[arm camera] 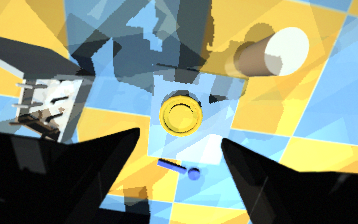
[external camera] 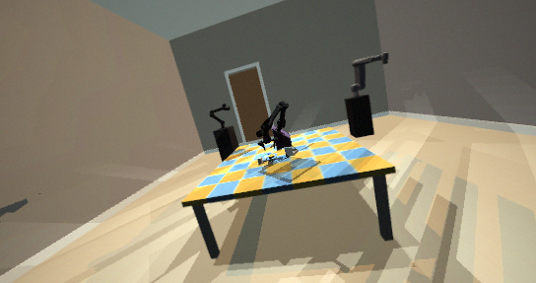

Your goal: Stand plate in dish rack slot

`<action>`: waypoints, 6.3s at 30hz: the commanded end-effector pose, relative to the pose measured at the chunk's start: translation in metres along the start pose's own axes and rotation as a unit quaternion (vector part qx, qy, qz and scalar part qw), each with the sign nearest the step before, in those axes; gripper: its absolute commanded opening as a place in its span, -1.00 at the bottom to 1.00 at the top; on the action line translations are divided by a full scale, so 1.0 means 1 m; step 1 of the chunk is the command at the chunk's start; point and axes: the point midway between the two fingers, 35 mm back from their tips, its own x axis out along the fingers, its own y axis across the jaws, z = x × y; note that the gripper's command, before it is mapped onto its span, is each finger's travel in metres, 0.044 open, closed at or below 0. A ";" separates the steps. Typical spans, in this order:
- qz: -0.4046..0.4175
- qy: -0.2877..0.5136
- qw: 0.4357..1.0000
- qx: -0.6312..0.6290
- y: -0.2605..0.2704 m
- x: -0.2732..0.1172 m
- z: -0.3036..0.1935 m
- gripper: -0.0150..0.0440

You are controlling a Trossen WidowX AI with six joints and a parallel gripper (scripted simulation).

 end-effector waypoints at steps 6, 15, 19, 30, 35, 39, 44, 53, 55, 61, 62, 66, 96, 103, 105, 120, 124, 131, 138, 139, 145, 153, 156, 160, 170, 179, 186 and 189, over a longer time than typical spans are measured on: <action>0.001 -0.007 1.000 0.003 0.000 0.015 0.001 0.86; 0.001 -0.007 1.000 0.003 0.000 0.030 0.002 0.86; 0.001 -0.007 1.000 0.003 0.000 0.036 0.002 0.86; 0.002 -0.007 1.000 0.003 0.001 0.054 0.002 0.86; 0.003 -0.007 1.000 0.003 0.001 0.062 0.001 0.86; 0.003 -0.007 1.000 0.003 0.001 0.066 0.001 0.86; 0.003 -0.007 1.000 0.003 0.001 0.066 0.001 0.69; 0.003 -0.007 1.000 0.003 0.001 0.066 0.001 0.60; 0.003 -0.007 1.000 0.003 0.001 0.066 0.001 0.56; 0.003 -0.007 1.000 0.003 0.001 0.066 0.001 0.42; 0.003 -0.007 1.000 0.003 0.001 0.066 0.001 0.33; 0.001 -0.007 1.000 0.003 -0.001 0.050 0.005 -0.02; -0.002 -0.007 1.000 0.014 -0.005 -0.108 0.011 -0.49; -0.005 -0.007 0.991 0.131 0.027 -0.112 0.012 -0.49; -0.006 -0.007 0.986 0.165 0.037 -0.112 0.012 -0.49; -0.007 -0.010 0.912 0.411 0.107 -0.115 0.002 -0.49; -0.006 -0.011 0.881 0.472 0.124 -0.114 -0.004 -0.49; -0.004 -0.011 0.819 0.574 0.153 -0.113 -0.015 -0.49; 0.000 -0.009 0.745 0.667 0.180 -0.112 -0.030 -0.49; 0.000 -0.009 0.733 0.680 0.183 -0.111 -0.032 -0.49; 0.003 -0.006 0.660 0.751 0.204 -0.110 -0.047 -0.49; 0.006 0.001 0.552 0.834 0.228 -0.107 -0.068 -0.49; 0.007 0.002 0.531 0.848 0.232 -0.106 -0.073 -0.49; 0.007 0.002 0.531 0.848 0.232 -0.106 -0.073 -0.49; -0.045 -0.038 0.559 0.827 0.220 -0.087 -0.076 -0.49; -0.118 -0.109 0.604 0.781 0.202 -0.059 -0.079 -0.49; -0.166 -0.167 0.635 0.736 0.191 -0.042 -0.079 -0.49; -0.183 -0.193 0.647 0.714 0.186 -0.036 -0.079 -0.49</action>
